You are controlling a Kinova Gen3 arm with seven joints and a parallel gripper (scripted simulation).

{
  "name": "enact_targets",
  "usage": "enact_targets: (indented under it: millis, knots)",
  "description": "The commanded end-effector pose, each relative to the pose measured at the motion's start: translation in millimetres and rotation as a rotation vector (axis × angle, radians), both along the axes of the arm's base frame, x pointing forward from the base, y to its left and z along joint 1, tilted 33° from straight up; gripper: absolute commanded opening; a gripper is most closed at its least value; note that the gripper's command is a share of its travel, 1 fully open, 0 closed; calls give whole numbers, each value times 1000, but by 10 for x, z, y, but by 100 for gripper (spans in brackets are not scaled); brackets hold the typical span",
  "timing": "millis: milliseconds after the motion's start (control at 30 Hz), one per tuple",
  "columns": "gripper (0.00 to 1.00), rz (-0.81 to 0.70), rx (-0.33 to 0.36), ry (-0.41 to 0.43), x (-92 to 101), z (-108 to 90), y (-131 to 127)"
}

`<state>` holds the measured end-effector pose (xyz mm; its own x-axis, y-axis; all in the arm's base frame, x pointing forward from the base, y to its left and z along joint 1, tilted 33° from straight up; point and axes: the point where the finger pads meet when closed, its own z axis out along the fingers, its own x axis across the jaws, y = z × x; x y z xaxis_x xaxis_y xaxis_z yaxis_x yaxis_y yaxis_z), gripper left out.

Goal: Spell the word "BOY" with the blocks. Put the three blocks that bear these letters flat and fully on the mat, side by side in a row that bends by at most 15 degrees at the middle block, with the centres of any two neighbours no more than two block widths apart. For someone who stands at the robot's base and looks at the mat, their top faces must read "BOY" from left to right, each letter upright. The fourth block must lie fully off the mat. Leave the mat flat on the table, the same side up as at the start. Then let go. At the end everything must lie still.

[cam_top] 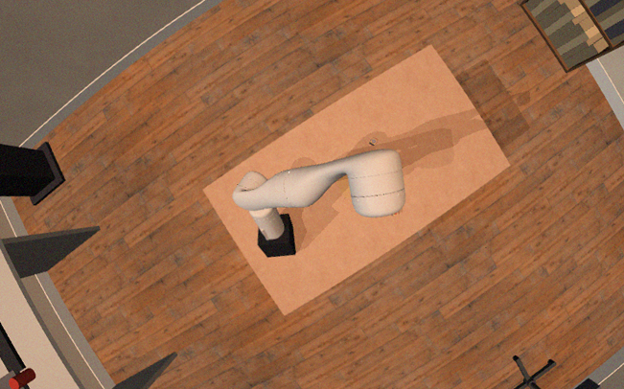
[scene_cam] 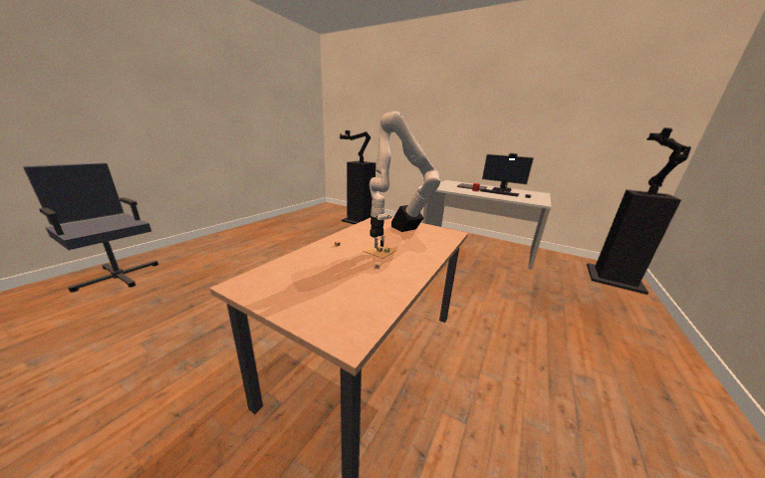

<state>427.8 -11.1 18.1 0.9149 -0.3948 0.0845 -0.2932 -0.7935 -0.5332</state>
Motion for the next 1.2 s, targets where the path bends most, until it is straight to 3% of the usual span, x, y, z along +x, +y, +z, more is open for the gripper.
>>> enact_targets:
  millis: [0,433,1167]
  knots:
    - [79,8,3,3,5,-47,61]
    - [79,8,3,3,48,-178,134]
    - [79,8,3,3,49,-183,137]
